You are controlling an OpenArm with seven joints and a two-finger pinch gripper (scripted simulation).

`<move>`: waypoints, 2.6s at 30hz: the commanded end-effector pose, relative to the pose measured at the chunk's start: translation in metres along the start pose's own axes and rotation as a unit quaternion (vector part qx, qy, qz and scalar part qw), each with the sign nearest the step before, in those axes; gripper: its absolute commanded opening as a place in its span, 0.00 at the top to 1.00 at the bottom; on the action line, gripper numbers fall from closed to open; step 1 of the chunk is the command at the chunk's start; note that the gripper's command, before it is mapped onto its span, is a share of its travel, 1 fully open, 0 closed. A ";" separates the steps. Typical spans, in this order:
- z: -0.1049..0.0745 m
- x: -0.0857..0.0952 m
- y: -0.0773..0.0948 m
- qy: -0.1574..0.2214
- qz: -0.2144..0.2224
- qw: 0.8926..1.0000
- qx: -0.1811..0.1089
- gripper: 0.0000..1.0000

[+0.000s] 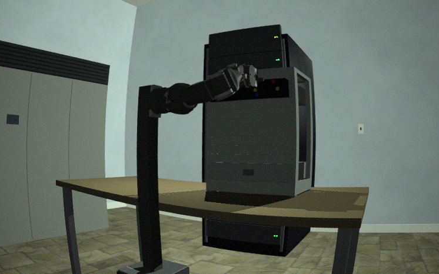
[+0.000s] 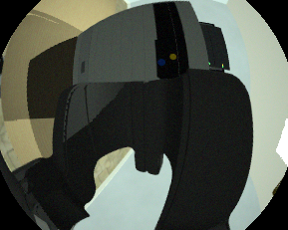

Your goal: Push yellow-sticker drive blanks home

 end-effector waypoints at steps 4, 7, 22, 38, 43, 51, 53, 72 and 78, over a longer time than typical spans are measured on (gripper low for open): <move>-0.016 -0.006 -0.002 -0.015 -0.003 1.000 0.008 1.00; -0.025 -0.006 -0.002 -0.015 -0.003 1.000 0.008 1.00; -0.037 -0.007 -0.001 -0.016 -0.003 1.000 0.008 1.00; -0.037 -0.007 -0.001 -0.016 -0.003 1.000 0.008 1.00; -0.037 -0.007 -0.001 -0.016 -0.003 1.000 0.008 1.00; -0.037 -0.007 -0.001 -0.016 -0.003 1.000 0.008 1.00; -0.037 -0.007 -0.001 -0.016 -0.003 1.000 0.008 1.00; -0.037 -0.007 -0.001 -0.016 -0.003 1.000 0.008 1.00; -0.037 -0.007 -0.001 -0.016 -0.003 1.000 0.008 1.00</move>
Point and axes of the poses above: the point where the finger pads meet when closed, its own z axis out along the fingers, its own x axis across the jaws, y = z × x, the point moved 6 cm from there along -z, back along the fingers, and after that the axes turned 14 degrees about -z, right-handed, at the moved point
